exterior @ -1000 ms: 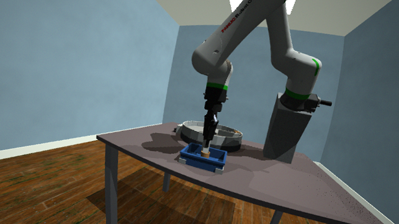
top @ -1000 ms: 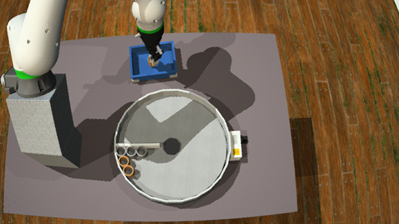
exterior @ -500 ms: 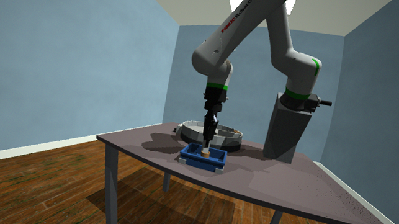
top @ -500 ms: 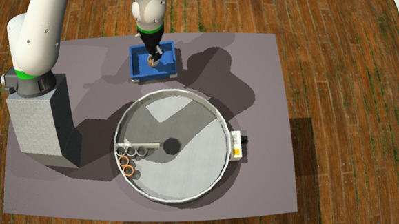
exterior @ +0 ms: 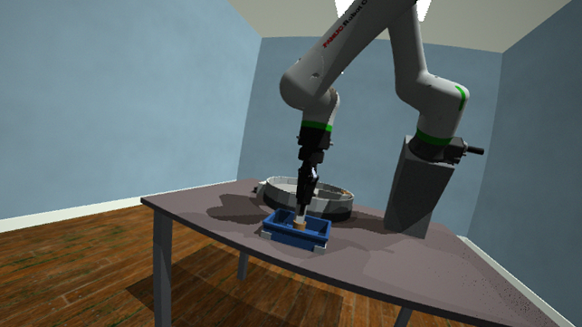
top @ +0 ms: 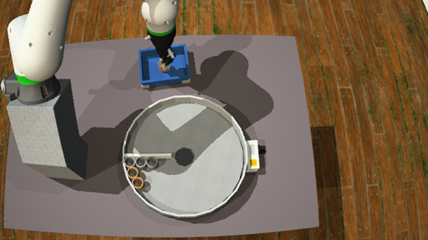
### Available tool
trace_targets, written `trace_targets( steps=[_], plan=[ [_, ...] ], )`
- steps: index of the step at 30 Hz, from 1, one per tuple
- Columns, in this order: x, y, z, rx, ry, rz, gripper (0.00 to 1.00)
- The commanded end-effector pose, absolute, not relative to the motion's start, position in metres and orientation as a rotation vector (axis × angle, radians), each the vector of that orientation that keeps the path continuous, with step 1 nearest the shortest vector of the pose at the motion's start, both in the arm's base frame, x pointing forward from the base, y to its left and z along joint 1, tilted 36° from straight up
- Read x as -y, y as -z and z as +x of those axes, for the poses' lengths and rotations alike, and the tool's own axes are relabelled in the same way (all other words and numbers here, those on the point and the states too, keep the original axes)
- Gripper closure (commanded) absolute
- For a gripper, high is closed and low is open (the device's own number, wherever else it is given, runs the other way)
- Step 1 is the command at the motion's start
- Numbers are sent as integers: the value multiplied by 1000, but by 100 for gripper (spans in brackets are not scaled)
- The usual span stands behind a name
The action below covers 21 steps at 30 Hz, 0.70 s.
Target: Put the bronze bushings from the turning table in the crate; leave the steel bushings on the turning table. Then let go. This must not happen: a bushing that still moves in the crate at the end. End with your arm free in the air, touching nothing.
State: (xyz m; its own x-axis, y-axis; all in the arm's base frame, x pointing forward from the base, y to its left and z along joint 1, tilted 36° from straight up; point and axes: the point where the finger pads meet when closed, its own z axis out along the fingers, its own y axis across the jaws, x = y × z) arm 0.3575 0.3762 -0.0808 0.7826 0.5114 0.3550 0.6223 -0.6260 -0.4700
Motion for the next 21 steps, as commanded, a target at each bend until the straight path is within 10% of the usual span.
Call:
trace_targets(
  steps=[1, 21],
  plan=[
    [-376, 81, 358, 841, 250, -2386, 100],
    [-378, 84, 358, 841, 250, -2386, 100]
  ],
)
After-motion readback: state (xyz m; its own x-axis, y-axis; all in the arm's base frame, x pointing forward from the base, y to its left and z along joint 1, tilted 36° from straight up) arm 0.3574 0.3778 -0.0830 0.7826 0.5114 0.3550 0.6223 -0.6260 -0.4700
